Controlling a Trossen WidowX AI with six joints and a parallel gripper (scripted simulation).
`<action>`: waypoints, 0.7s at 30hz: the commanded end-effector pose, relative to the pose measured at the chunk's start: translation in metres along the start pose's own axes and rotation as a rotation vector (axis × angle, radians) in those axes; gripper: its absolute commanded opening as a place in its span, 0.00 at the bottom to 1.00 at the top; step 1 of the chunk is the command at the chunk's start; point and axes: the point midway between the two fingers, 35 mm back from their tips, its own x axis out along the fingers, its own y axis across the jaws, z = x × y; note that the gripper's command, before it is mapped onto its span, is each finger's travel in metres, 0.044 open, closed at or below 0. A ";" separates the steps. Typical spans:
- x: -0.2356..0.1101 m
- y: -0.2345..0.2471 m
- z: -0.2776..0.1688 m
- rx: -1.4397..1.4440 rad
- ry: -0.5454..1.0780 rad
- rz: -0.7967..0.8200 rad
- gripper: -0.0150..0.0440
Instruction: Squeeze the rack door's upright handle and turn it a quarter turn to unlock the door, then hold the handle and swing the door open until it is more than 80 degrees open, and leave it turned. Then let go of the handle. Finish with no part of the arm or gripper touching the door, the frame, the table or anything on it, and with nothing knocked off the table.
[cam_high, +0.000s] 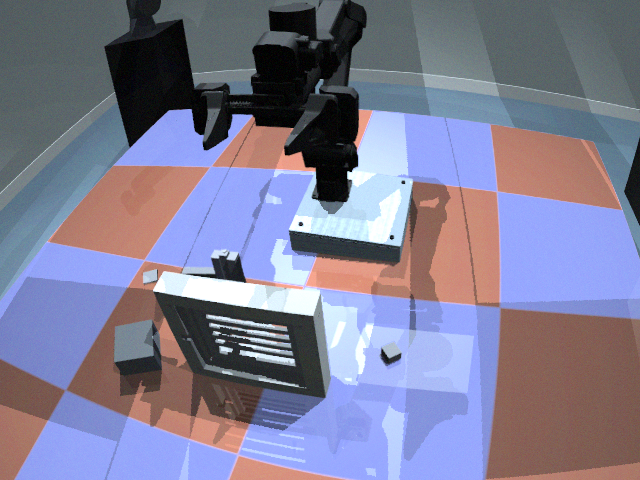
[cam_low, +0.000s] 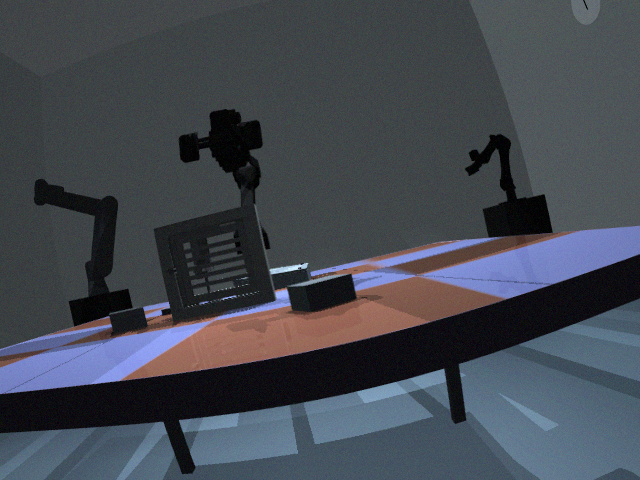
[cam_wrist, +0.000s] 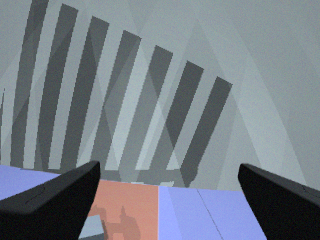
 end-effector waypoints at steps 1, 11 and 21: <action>0.001 0.000 0.000 -0.001 0.005 -0.001 0.89; 0.023 -0.013 -0.030 -0.036 0.261 -0.027 0.74; 0.034 -0.029 -0.062 -0.059 0.538 -0.042 0.74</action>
